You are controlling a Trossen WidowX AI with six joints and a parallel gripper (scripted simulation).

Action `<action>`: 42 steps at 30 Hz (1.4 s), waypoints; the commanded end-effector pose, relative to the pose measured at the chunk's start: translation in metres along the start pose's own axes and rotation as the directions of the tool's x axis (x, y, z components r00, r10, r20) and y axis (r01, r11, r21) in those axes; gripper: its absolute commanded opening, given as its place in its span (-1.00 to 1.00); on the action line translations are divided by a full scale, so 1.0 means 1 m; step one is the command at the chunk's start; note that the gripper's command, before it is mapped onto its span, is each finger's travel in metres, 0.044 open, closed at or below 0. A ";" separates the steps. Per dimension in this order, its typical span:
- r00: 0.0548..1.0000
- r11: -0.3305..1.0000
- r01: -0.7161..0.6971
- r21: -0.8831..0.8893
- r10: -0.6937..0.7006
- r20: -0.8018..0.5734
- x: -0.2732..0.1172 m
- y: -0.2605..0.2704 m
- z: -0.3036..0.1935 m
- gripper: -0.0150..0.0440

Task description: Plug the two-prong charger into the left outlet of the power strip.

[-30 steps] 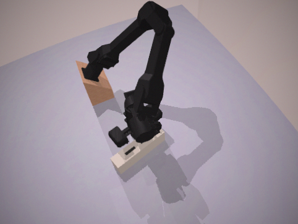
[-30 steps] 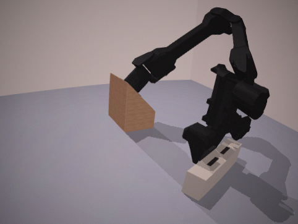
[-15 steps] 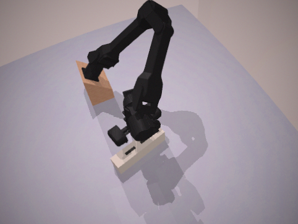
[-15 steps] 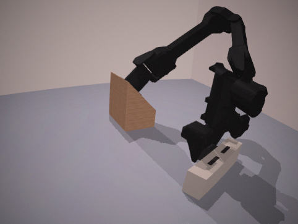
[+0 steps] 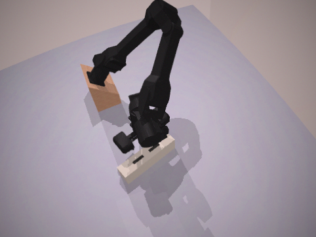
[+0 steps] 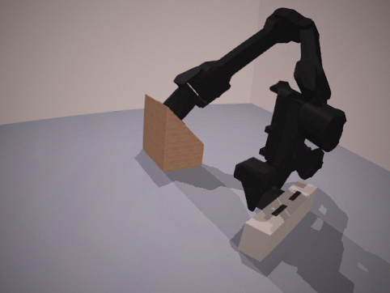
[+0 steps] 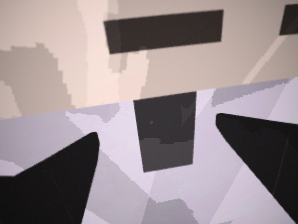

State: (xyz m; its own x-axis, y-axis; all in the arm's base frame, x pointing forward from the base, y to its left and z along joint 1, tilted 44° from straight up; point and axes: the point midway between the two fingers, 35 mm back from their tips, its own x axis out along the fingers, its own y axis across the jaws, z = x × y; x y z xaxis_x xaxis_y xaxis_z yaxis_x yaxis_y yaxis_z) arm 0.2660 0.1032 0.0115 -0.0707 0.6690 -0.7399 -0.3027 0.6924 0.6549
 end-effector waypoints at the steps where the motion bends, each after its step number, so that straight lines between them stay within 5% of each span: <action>1: 1.000 1.000 -0.004 -0.005 0.004 0.003 0.000 0.000 -0.005 1.00; 42: 1.000 1.000 -0.005 -0.004 0.005 0.001 0.004 0.000 -0.055 1.00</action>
State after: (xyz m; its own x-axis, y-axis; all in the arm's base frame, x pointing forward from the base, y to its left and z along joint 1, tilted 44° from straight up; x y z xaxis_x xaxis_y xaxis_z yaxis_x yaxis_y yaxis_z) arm 0.2176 0.0920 0.0002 -0.0737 0.6731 -0.7358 -0.2998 0.6888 0.6601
